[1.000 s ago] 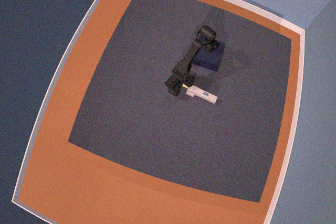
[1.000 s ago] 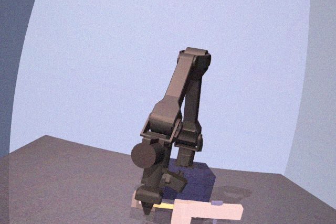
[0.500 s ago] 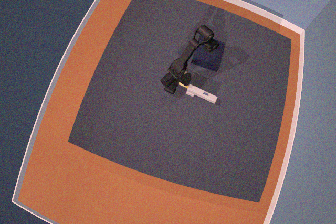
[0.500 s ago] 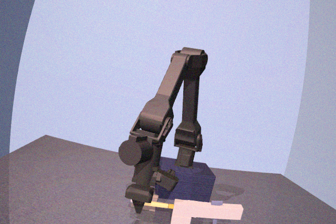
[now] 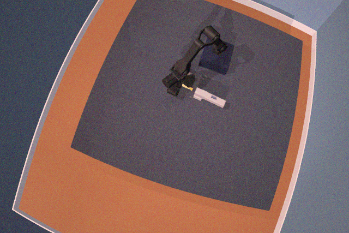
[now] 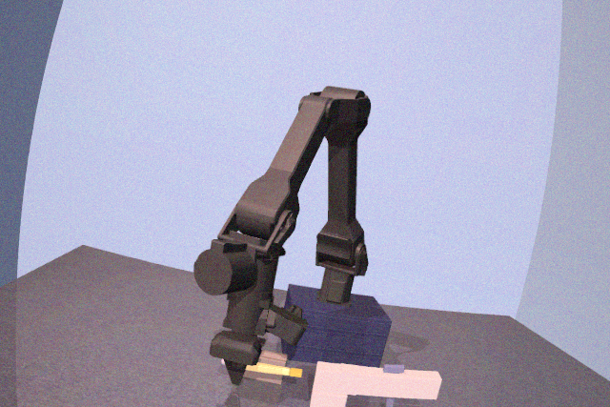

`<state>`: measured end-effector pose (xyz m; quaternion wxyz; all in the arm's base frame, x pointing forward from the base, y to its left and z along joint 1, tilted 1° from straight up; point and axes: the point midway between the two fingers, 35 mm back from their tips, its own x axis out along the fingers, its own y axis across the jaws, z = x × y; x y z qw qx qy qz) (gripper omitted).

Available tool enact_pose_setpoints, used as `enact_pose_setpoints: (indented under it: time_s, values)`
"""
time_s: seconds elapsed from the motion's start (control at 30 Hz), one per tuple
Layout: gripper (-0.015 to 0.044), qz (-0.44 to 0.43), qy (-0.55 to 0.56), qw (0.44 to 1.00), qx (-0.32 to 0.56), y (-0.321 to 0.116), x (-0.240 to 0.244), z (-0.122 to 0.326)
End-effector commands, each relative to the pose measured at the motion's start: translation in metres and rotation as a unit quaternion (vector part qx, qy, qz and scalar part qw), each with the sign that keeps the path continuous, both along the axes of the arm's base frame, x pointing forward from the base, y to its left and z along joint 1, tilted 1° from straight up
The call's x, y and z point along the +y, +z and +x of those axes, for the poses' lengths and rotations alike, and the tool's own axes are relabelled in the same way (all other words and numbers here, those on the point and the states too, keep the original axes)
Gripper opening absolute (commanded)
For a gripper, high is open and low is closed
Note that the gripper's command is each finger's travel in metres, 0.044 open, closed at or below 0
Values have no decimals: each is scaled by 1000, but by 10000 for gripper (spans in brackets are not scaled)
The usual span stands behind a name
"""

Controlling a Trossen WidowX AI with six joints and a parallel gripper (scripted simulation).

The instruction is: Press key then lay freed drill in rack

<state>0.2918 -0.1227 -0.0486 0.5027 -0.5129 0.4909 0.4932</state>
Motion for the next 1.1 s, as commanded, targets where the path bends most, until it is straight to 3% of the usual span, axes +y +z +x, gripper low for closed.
enact_pose_setpoints:
  time_s: [0.0,1.07]
  values:
    - [0,1,1,1000,0,0,-5,0]
    - [0,1,1,1000,0,13,-9,-3]
